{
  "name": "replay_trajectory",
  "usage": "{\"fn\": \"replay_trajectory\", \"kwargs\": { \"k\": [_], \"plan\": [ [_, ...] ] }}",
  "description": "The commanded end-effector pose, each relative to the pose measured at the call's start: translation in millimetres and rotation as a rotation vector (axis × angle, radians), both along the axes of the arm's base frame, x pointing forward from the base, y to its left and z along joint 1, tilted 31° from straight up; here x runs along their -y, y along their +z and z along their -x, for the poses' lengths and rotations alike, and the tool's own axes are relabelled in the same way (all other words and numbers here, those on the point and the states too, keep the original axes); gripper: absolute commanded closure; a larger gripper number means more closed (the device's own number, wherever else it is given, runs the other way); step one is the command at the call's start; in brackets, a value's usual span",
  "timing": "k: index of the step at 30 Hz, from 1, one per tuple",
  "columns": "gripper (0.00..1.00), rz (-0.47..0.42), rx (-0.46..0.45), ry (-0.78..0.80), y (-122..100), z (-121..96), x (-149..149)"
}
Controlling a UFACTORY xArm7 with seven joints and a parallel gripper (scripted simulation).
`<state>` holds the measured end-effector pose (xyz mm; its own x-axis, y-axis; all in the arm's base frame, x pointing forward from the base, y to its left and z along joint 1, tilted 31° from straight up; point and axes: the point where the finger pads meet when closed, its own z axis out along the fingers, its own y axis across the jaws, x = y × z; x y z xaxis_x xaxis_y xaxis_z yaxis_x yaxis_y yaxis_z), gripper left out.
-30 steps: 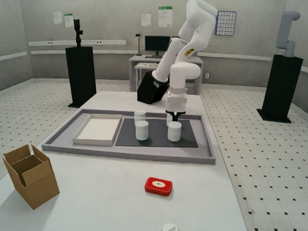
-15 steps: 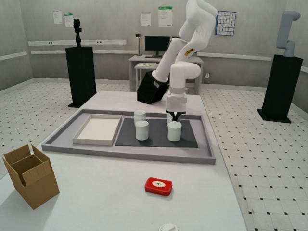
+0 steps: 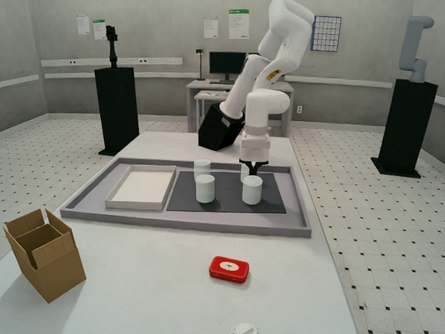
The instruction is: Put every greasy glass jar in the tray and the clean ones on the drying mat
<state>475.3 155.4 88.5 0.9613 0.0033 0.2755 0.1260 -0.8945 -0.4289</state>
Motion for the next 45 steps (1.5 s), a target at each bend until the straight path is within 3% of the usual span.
{"fn": "replay_trajectory", "kwargs": {
  "k": [1, 18, 45],
  "plan": [
    [1.0, 0.0, 0.003, -0.002, 2, -2, 1],
    [1.0, 0.0, 0.003, -0.002, -12, 22, -2],
    [1.0, 0.0, 0.003, -0.002, -12, 22, -2]
  ]
}}
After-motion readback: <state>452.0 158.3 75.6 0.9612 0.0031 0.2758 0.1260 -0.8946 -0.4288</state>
